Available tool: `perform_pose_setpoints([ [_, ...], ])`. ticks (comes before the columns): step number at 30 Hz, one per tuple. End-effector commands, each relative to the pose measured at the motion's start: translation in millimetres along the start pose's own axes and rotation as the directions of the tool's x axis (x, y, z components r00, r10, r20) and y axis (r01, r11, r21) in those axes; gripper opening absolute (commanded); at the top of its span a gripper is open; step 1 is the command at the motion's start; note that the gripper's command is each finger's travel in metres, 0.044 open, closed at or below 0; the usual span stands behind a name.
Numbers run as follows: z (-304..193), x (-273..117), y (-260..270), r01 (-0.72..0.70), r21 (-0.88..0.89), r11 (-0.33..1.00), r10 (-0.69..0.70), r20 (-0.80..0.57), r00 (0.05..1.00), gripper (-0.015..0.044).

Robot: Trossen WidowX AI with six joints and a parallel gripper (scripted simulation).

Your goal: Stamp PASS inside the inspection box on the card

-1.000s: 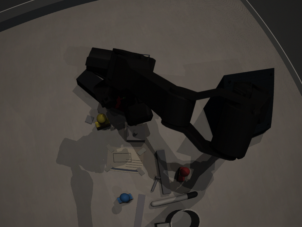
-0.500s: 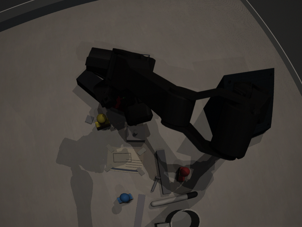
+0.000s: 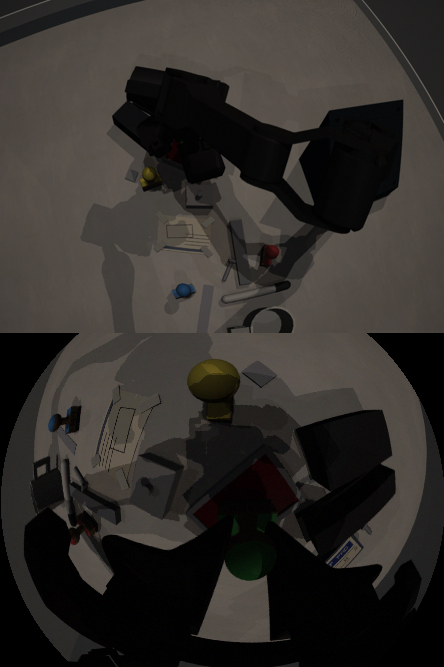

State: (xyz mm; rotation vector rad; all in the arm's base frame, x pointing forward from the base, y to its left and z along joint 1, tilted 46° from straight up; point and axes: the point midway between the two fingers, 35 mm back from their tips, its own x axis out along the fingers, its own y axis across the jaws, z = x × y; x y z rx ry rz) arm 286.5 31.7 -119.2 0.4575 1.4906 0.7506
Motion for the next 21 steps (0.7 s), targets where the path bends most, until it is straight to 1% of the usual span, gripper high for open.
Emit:
perform_pose_setpoints([
  [1, -0.2, -3.9, -0.3, 0.002, -0.003, 1.000, -0.002, -0.003, 1.000, 0.0000],
  [21, 0.5, -35.9, -1.9, 0.004, -0.003, 1.000, -0.004, -0.003, 1.000, 0.0000],
])
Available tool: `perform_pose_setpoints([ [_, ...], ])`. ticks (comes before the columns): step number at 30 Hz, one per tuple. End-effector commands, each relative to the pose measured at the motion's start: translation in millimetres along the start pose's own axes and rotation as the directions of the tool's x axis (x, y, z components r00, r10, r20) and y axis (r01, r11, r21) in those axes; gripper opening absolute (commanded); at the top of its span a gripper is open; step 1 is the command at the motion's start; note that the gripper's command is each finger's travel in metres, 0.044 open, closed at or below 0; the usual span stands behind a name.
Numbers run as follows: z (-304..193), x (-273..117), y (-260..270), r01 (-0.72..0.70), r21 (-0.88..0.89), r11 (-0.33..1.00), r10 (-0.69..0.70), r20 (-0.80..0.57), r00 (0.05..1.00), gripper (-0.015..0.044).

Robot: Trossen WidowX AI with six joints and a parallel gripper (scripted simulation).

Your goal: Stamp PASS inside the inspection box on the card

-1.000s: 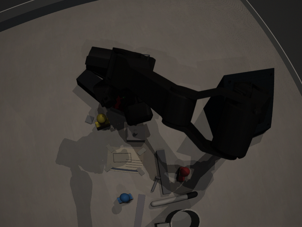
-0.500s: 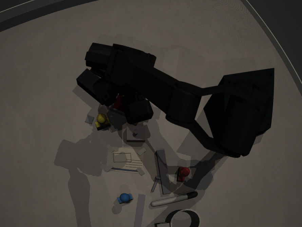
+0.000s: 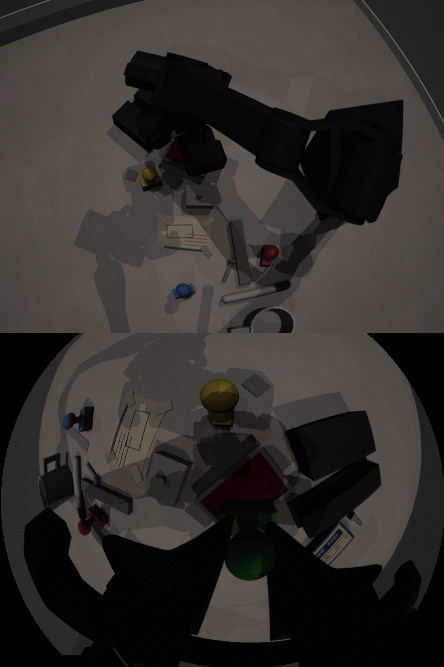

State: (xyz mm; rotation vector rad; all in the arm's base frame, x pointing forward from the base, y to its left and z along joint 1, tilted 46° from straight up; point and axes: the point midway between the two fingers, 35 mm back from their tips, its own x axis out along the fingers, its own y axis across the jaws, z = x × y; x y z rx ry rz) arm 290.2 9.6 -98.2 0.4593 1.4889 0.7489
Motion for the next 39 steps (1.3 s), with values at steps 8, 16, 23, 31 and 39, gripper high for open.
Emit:
perform_pose_setpoints([
  [8, -1.1, -18.0, -0.5, 0.004, -0.004, 1.000, -0.004, -0.005, 1.000, 0.0000],
  [16, 13.1, -20.6, 19.1, 0.008, -0.188, 0.982, -0.008, 0.000, 1.000, 0.0000],
  [23, 29.4, -22.0, 46.5, 0.011, -0.413, 0.910, -0.009, 0.007, 1.000, 0.0000],
  [31, 44.6, -22.6, 80.9, 0.011, -0.643, 0.766, -0.003, 0.015, 1.000, 0.0000],
  [39, 55.8, -22.5, 118.0, 0.010, -0.826, 0.563, 0.011, 0.020, 1.000, 0.0000],
])
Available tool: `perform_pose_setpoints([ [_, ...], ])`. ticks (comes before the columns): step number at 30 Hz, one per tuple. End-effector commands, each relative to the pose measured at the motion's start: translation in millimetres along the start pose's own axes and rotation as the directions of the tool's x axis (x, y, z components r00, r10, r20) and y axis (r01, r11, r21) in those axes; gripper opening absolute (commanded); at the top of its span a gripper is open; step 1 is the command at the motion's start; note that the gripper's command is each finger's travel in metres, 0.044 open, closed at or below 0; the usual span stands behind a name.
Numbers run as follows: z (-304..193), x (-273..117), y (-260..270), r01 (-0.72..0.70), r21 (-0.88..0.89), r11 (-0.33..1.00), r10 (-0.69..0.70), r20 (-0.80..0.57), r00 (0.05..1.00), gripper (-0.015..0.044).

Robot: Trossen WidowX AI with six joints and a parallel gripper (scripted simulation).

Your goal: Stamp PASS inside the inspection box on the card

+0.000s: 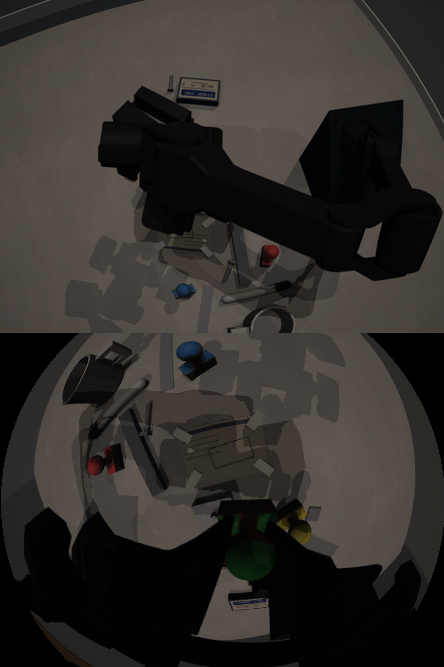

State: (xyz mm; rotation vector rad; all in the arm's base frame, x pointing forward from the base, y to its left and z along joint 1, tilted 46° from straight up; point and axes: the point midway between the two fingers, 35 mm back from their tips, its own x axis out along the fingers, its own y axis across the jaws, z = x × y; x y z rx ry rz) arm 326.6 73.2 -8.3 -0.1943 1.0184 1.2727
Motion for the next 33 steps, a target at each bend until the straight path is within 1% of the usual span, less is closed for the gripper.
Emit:
perform_pose_setpoints([
  [1, 19.7, 0.8, 10.5, -0.008, -0.148, 0.989, 0.010, 0.011, 1.000, 0.0000],
  [4, 31.9, 1.0, 17.4, -0.009, -0.243, 0.970, 0.014, 0.017, 1.000, 0.0000],
  [6, 34.7, 1.0, 19.1, -0.009, -0.265, 0.964, 0.015, 0.018, 1.000, 0.0000],
  [33, 35.1, 16.1, 18.5, -0.008, -0.265, 0.964, 0.014, 0.019, 1.000, 0.0000],
])
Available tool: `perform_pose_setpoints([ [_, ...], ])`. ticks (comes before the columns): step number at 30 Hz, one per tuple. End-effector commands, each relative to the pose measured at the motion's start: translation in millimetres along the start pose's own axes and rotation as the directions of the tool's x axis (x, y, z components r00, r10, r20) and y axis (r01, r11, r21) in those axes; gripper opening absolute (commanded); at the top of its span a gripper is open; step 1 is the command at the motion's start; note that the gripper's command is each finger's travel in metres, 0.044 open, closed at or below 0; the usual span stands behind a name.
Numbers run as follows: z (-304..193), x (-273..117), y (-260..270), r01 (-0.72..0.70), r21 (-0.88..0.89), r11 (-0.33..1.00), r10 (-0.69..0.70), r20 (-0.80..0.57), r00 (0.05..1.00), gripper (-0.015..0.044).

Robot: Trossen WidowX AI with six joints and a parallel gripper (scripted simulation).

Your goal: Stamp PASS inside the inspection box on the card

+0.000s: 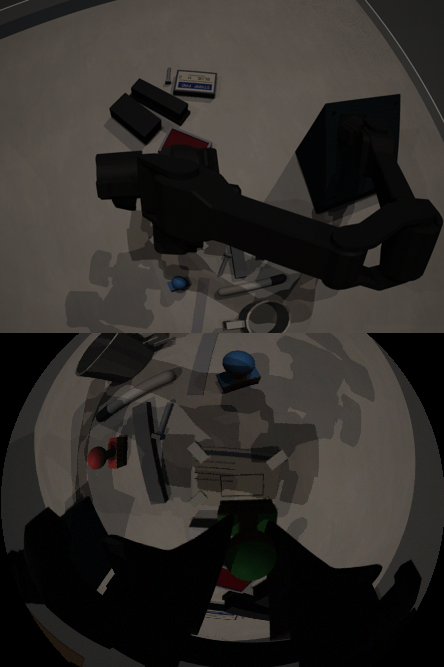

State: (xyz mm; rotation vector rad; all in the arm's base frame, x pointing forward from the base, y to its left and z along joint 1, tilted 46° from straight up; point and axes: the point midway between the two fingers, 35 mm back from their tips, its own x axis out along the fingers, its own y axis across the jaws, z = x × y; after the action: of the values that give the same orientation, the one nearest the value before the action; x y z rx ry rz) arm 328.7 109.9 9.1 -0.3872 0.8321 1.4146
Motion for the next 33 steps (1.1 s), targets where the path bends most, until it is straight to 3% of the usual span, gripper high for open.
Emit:
perform_pose_setpoints([
  [1, 1.0, 3.9, 0.5, -0.003, 0.002, 1.000, 0.003, 0.005, 1.000, 0.0000],
  [33, 1.2, 25.2, 0.8, -0.002, 0.002, 1.000, 0.002, 0.007, 1.000, 0.0000],
])
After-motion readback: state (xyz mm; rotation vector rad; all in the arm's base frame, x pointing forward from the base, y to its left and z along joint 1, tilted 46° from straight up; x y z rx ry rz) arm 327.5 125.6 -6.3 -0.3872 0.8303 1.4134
